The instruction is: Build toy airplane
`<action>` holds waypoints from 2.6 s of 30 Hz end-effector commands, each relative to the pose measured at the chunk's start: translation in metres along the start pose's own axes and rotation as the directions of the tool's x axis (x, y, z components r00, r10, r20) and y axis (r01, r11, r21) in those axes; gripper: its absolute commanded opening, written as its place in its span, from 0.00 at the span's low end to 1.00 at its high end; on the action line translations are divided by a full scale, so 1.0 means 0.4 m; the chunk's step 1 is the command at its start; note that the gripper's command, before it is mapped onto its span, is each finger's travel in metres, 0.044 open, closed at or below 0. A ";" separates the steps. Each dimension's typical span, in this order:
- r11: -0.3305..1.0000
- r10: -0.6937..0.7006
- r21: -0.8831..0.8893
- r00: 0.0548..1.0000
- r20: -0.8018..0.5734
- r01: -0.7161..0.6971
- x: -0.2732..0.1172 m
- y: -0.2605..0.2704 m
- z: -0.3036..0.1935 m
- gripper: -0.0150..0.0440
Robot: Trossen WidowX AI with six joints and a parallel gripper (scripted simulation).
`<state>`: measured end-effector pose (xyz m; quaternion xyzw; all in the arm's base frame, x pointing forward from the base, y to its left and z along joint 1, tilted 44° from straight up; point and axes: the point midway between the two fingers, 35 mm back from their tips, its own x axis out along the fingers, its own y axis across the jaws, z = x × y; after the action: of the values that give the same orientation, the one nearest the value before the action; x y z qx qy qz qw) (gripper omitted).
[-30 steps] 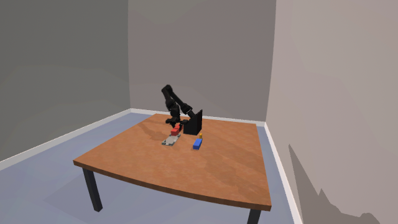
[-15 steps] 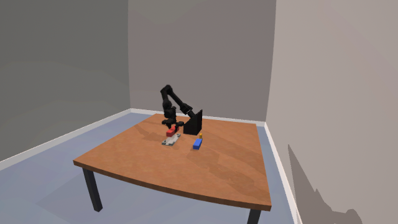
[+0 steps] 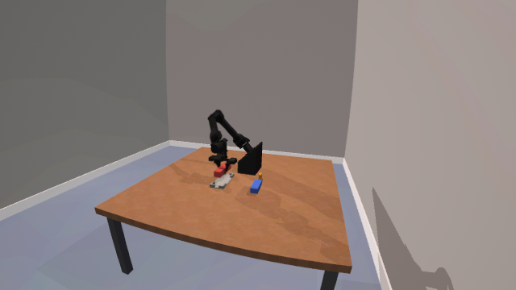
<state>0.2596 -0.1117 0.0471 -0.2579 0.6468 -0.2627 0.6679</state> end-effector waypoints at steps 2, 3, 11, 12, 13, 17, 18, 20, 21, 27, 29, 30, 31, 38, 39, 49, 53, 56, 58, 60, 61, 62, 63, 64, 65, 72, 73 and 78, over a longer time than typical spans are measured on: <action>1.000 -0.006 -0.005 1.000 0.001 0.006 0.000 -0.002 0.000 0.59; 1.000 -0.006 -0.005 1.000 0.001 0.006 0.000 -0.002 0.000 0.59; 1.000 -0.006 -0.005 1.000 0.001 0.006 0.010 -0.002 0.001 0.59; 1.000 -0.005 -0.005 1.000 0.001 0.005 0.014 -0.002 0.001 0.59; 1.000 -0.005 -0.005 1.000 0.001 0.005 0.018 -0.002 0.001 0.59; 1.000 -0.005 -0.005 1.000 0.001 0.005 0.035 -0.003 0.002 0.59; 1.000 -0.005 -0.005 1.000 0.001 0.005 0.039 -0.003 0.002 0.59; 1.000 -0.005 -0.005 1.000 0.001 0.005 0.047 -0.003 0.002 0.59; 1.000 -0.005 -0.005 1.000 0.001 0.005 0.051 -0.003 0.002 0.59; 1.000 -0.006 -0.005 1.000 0.001 0.006 0.075 -0.005 0.001 0.59; 1.000 -0.007 -0.005 1.000 0.001 0.007 0.083 -0.005 0.001 0.59; 1.000 -0.007 -0.005 1.000 0.001 0.007 0.086 -0.005 0.000 0.59; 1.000 -0.007 -0.005 1.000 0.001 0.007 0.090 -0.006 0.000 0.59; 1.000 -0.013 0.004 1.000 0.000 0.013 0.096 -0.011 0.001 0.58; 1.000 -0.013 0.004 1.000 0.000 0.013 0.096 -0.011 0.001 0.56; 1.000 -0.013 0.004 1.000 0.000 0.013 0.096 -0.011 0.001 0.40; 1.000 -0.013 0.004 1.000 0.000 0.013 0.096 -0.011 0.001 0.58; 1.000 -0.013 0.004 1.000 0.000 0.013 0.096 -0.011 0.001 0.71; 1.000 -0.013 0.004 1.000 0.000 0.013 0.096 -0.011 0.001 0.80; 1.000 -0.013 0.004 1.000 0.000 0.013 0.096 -0.011 0.001 0.89; 1.000 -0.013 0.004 1.000 0.000 0.013 0.096 -0.011 0.001 0.93; 1.000 -0.013 0.004 1.000 0.000 0.013 0.096 -0.011 0.001 0.98; 1.000 -0.013 0.004 1.000 0.000 0.013 0.096 -0.011 0.001 1.00; 1.000 -0.013 0.004 1.000 0.000 0.013 0.096 -0.011 0.001 1.00; 1.000 -0.013 0.004 1.000 0.000 0.013 0.096 -0.011 0.001 1.00; 1.000 -0.005 0.002 1.000 0.001 0.005 0.044 -0.005 0.011 1.00; 1.000 -0.001 0.001 1.000 0.001 0.001 0.006 -0.003 0.015 1.00; 1.000 -0.002 -0.005 1.000 0.001 0.002 -0.165 -0.007 0.003 1.00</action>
<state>0.2629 -0.1012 0.0564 -0.2608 0.6522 -0.2585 0.6632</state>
